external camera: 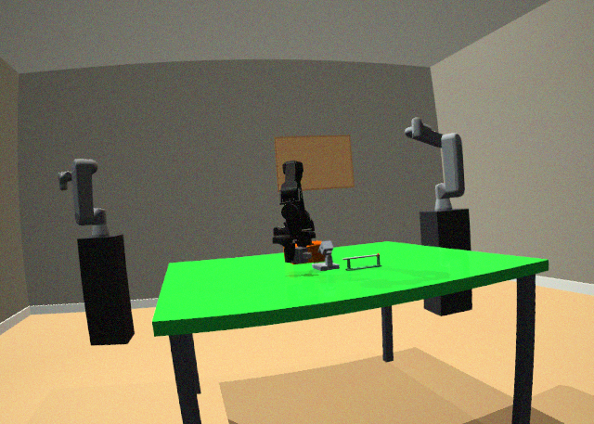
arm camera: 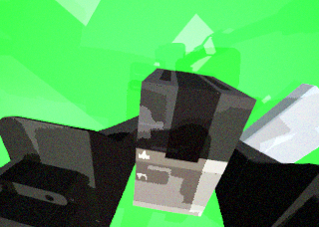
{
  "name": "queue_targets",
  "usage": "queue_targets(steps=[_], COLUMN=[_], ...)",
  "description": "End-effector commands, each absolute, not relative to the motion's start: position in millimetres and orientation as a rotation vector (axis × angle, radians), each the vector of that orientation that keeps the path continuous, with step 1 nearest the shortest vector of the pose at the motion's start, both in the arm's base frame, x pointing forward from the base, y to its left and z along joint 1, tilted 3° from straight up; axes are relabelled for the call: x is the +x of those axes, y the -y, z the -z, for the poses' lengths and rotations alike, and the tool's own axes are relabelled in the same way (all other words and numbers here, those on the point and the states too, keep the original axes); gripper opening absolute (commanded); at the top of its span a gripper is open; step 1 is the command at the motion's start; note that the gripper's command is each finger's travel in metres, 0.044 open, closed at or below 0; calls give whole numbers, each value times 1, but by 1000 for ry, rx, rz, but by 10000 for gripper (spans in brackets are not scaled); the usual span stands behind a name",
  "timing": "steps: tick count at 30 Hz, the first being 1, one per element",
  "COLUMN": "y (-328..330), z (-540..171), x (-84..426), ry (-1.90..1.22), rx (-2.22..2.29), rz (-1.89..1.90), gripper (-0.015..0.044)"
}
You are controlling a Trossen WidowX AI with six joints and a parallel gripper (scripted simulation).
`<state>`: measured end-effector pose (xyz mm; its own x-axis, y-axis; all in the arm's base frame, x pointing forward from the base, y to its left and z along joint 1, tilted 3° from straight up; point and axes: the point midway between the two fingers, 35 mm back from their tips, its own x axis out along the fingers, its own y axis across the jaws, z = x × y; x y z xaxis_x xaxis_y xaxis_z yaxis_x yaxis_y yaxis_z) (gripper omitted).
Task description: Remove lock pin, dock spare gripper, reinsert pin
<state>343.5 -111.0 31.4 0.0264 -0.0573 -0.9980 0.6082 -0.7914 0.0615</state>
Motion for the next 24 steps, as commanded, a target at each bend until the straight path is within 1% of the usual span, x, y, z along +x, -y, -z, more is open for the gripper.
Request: queue_targets(steps=[1,12,18,24], y=[111,111,111,112], z=[-34,-34,-31,-9], x=[344,341,341,340], ry=[-480,-239,-219,-178], rx=[1890,2057,2070,2094], rz=[1860,2007,2018,2040], gripper=[0,0,0,0])
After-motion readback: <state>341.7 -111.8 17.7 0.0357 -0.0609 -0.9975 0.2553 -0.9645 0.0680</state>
